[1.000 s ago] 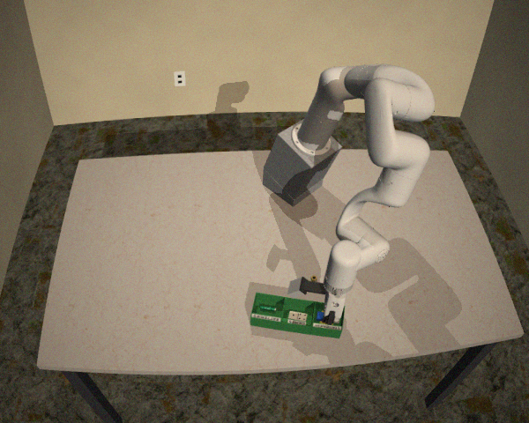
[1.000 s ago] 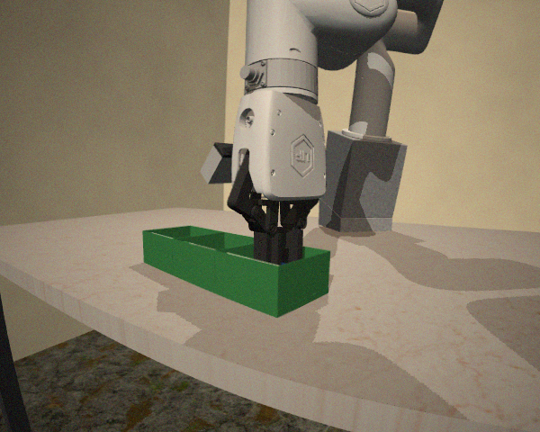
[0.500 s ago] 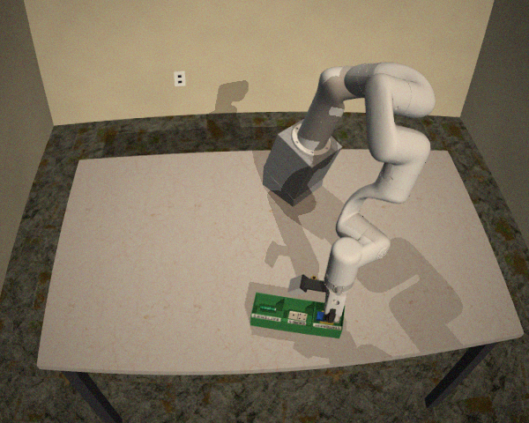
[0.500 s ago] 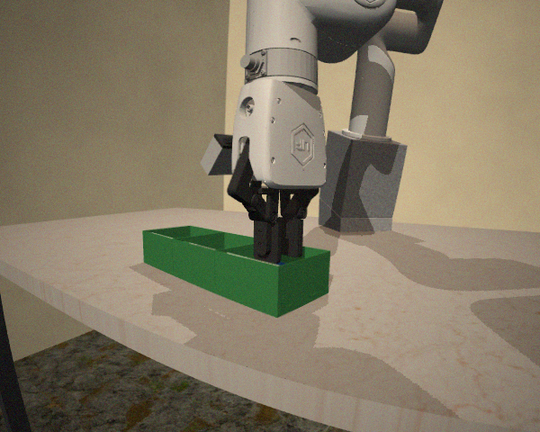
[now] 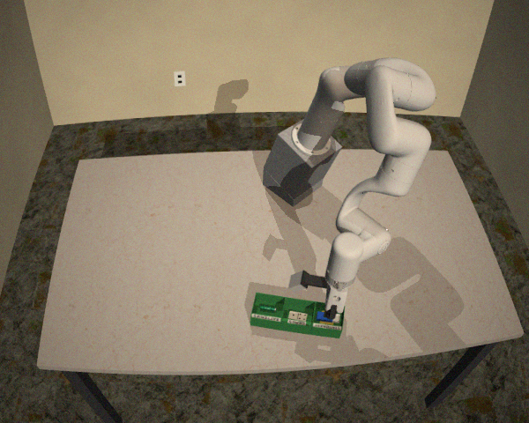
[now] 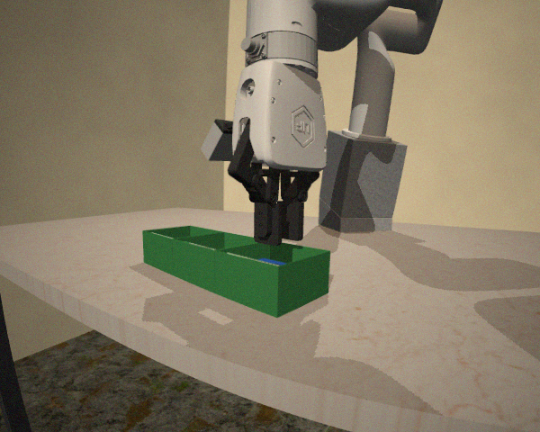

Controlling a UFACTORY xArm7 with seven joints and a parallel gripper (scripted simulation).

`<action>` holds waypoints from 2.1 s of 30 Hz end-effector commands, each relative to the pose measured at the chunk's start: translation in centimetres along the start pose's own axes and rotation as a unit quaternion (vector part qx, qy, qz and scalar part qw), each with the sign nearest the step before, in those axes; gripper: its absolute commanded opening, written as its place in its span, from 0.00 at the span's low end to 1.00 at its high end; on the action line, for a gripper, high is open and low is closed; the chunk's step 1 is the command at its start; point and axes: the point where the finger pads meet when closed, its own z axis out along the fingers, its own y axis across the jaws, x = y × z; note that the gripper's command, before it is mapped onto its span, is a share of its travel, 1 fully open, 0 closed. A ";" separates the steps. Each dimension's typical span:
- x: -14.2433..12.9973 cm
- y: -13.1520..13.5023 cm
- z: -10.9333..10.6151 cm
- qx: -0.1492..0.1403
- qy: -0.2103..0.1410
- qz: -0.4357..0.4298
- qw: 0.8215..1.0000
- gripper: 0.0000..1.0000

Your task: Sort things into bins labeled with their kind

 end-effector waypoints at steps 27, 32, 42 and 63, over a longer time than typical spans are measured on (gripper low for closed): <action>0.0 -0.2 -7.4 0.002 0.000 0.000 1.000 1.00; 0.0 -0.2 -9.4 0.002 0.000 0.000 1.000 1.00; 0.0 -0.2 -12.6 0.002 0.000 0.000 1.000 1.00; 0.0 -0.2 -14.5 0.002 0.000 0.000 1.000 1.00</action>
